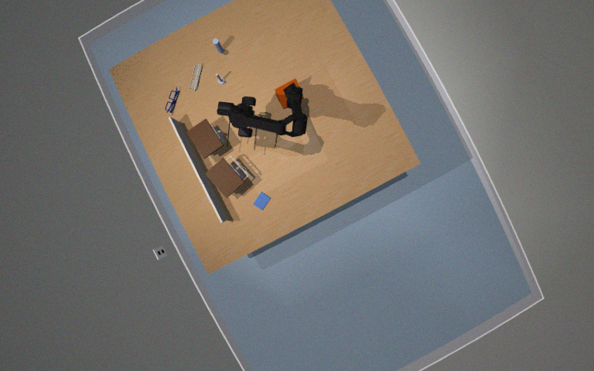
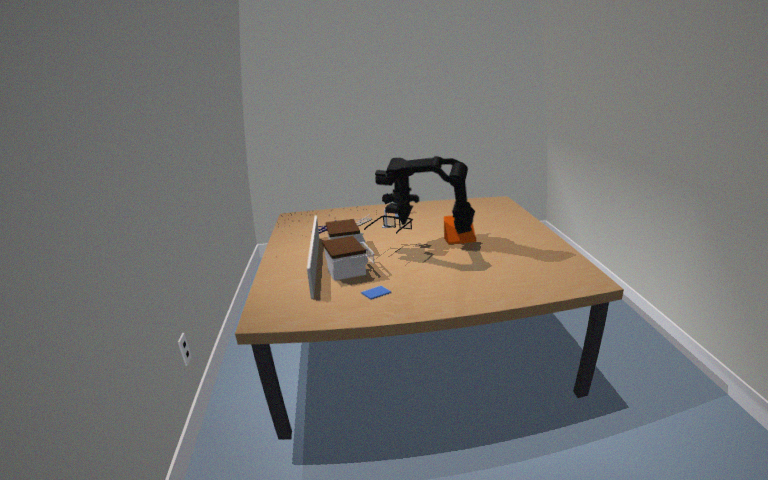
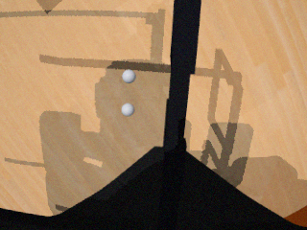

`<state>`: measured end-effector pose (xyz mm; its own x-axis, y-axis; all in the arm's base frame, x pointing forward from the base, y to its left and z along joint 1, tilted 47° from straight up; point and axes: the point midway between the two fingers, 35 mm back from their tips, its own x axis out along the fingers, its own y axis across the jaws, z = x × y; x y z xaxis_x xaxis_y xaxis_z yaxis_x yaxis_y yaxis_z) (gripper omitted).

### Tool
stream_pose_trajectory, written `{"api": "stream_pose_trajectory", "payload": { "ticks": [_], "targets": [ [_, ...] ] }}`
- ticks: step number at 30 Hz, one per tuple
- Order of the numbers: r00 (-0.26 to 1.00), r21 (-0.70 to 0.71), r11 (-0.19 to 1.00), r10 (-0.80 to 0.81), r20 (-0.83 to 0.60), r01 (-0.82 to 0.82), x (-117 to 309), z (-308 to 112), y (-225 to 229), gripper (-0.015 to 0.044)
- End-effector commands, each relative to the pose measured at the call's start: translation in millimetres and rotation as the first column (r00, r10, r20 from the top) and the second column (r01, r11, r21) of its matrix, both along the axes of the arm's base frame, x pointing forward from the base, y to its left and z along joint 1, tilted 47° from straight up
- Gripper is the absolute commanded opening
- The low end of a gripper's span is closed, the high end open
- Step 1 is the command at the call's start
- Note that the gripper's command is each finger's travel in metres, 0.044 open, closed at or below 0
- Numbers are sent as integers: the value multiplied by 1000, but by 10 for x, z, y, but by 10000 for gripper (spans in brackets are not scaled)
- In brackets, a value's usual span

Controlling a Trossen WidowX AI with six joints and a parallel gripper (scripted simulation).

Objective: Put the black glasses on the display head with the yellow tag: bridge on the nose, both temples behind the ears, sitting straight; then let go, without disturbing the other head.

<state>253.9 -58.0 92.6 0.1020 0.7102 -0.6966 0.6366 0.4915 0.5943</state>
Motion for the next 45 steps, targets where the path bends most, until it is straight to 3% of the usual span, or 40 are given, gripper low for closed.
{"api": "stream_pose_trajectory", "payload": {
  "ticks": [1,45],
  "targets": [
    [1000,3,1000,-7,1,7,12,-16,22,0],
    [1000,1,1000,-8,2,8,71,-271,274,0]
  ]
}}
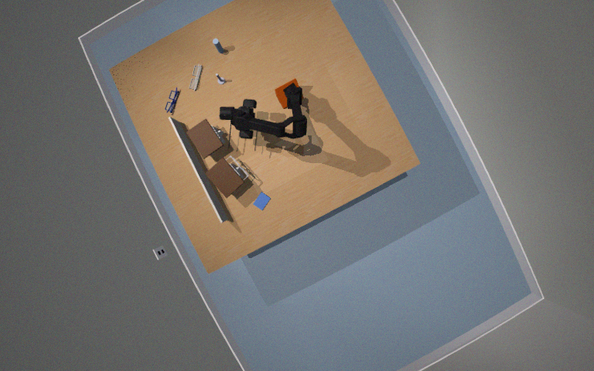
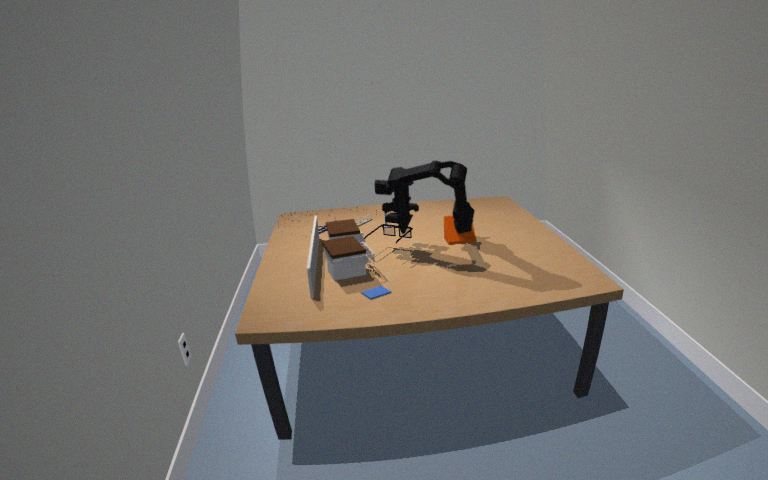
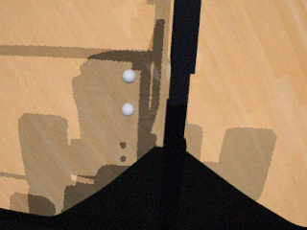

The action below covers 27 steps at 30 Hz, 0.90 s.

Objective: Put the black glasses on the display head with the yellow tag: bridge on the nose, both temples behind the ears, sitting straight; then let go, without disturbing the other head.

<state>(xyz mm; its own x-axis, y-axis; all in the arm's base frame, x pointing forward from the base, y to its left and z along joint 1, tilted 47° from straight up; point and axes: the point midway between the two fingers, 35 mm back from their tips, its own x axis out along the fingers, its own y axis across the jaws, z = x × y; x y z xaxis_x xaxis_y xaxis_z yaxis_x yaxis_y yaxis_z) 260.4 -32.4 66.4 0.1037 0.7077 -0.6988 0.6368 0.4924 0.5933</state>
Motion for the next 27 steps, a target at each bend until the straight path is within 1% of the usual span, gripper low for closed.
{"api": "stream_pose_trajectory", "payload": {
  "ticks": [1,27],
  "targets": [
    [1000,4,1000,-6,1,6,8,-14,24,0],
    [1000,7,1000,-6,2,6,20,-153,181,0]
  ]
}}
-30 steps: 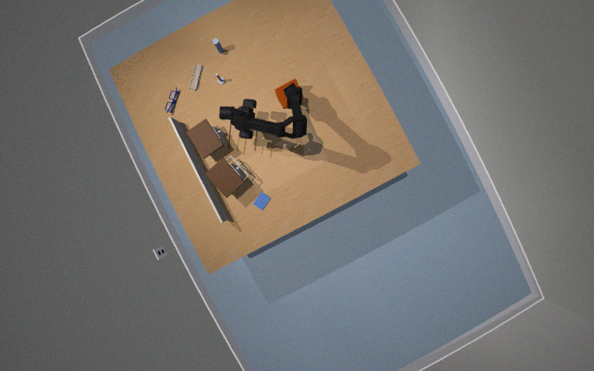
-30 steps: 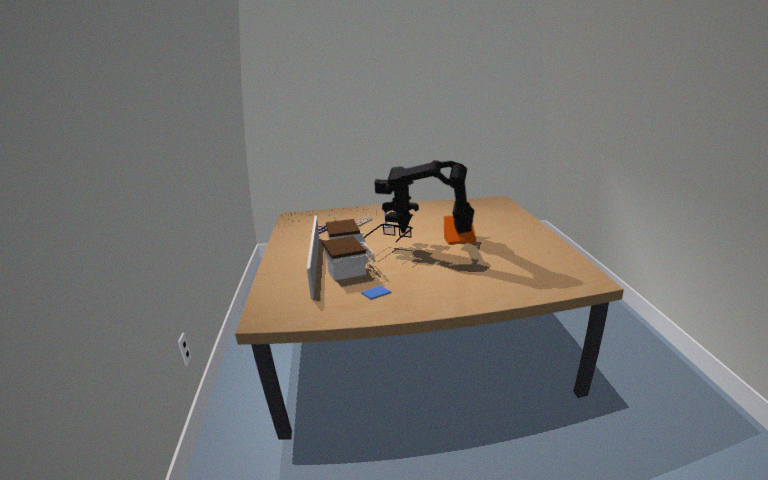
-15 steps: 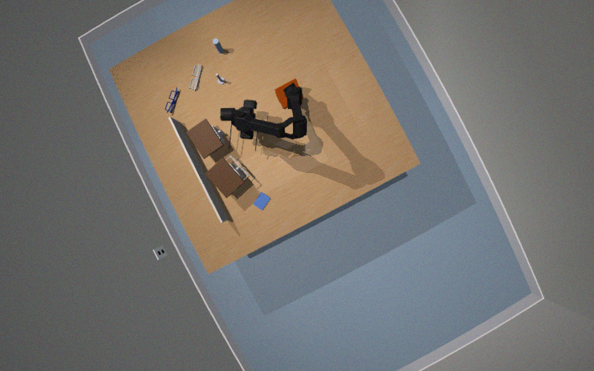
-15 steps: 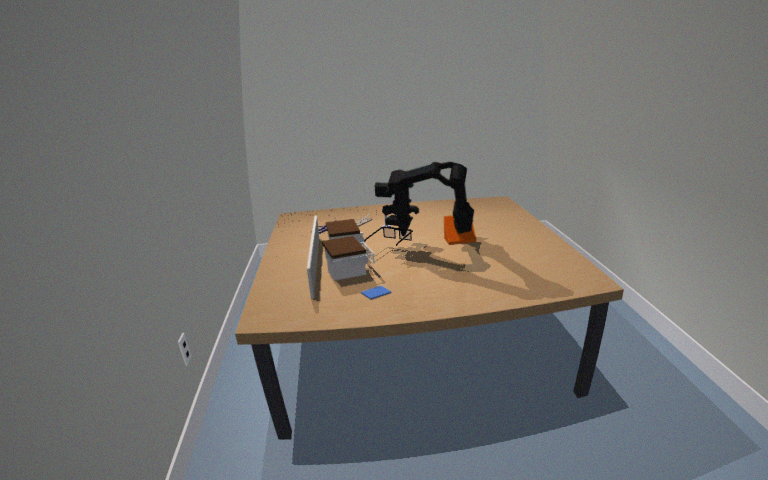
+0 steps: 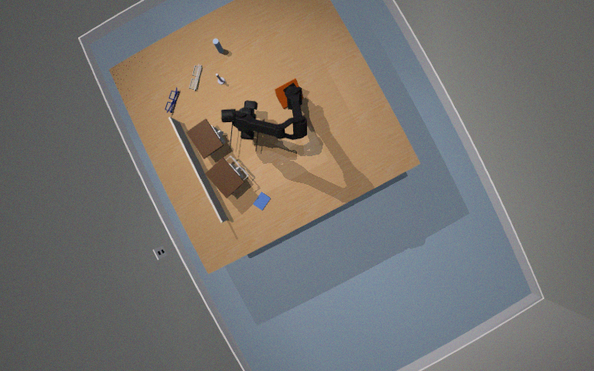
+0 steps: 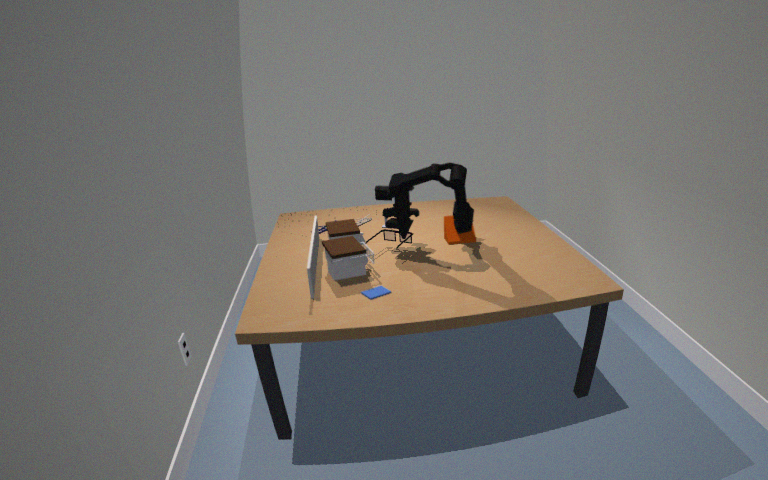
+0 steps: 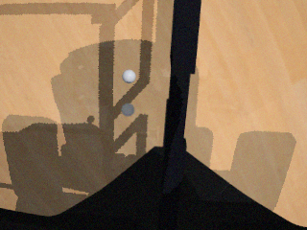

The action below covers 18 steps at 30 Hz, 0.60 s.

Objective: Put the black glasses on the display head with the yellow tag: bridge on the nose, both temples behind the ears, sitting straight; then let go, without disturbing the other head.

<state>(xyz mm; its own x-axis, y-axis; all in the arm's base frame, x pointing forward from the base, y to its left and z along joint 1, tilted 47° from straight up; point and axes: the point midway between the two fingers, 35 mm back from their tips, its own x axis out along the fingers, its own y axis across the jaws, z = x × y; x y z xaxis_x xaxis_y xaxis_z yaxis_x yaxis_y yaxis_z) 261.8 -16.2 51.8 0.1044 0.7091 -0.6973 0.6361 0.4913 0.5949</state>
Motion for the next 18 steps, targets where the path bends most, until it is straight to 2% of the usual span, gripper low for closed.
{"api": "stream_pose_trajectory", "payload": {
  "ticks": [1,18],
  "targets": [
    [1000,5,1000,-6,1,6,5,-12,25,0],
    [1000,8,1000,-5,1,5,3,-98,129,0]
  ]
}}
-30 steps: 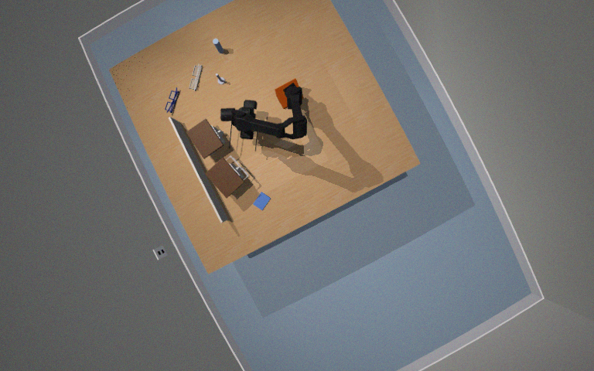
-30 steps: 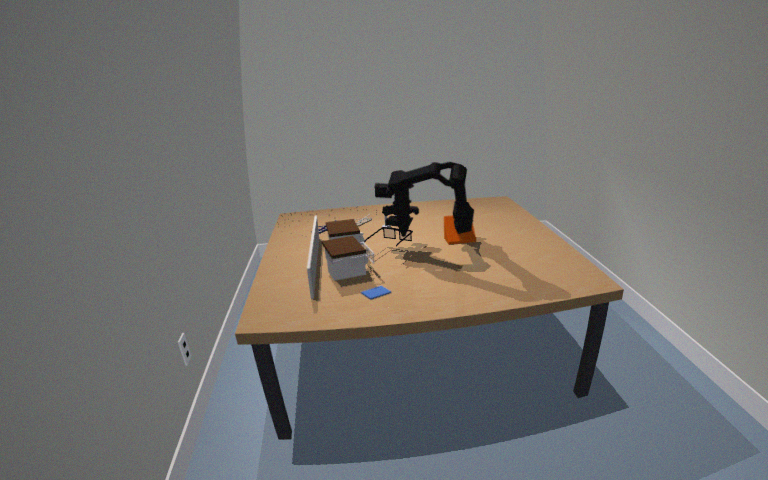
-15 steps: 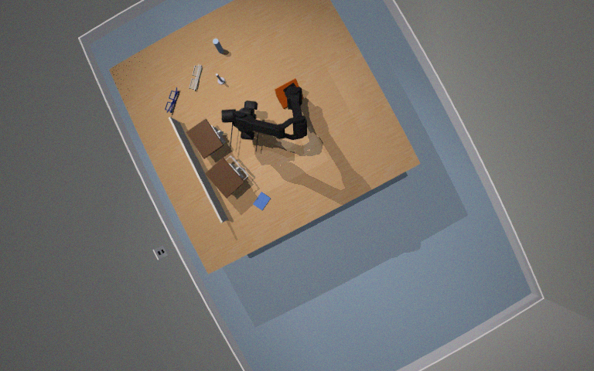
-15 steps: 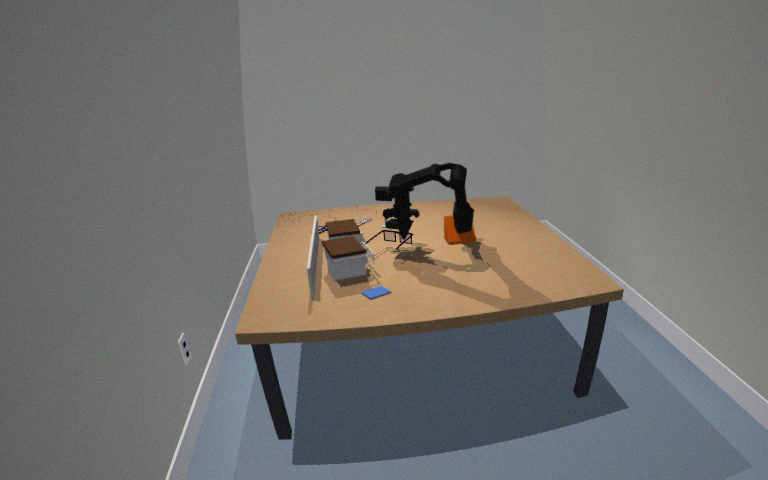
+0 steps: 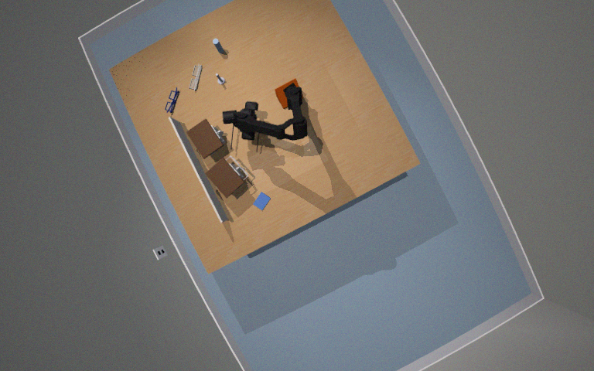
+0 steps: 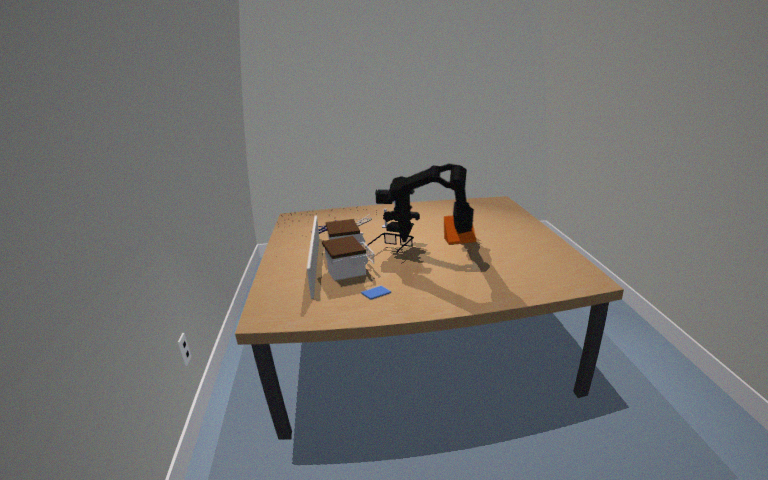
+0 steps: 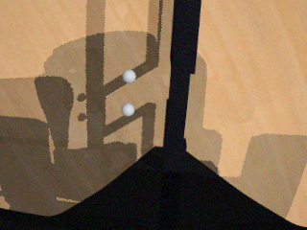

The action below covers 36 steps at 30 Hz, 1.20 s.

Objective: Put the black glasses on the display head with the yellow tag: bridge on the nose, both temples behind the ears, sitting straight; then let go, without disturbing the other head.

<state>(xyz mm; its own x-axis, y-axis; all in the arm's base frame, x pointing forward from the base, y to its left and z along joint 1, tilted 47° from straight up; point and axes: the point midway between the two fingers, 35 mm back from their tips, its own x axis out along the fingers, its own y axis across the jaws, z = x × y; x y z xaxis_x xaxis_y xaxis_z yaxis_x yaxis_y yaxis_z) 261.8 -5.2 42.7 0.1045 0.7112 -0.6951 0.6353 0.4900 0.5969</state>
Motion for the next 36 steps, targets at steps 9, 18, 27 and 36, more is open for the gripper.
{"api": "stream_pose_trajectory", "payload": {
  "ticks": [9,18,27,36],
  "targets": [
    [1000,8,1000,-5,1,5,-1,-50,75,0],
    [1000,2,1000,1,0,-1,-4,-49,62,108],
    [1000,4,1000,-1,1,1,16,-9,63,108],
    [1000,7,1000,-4,1,4,49,61,67,108]
  ]
}}
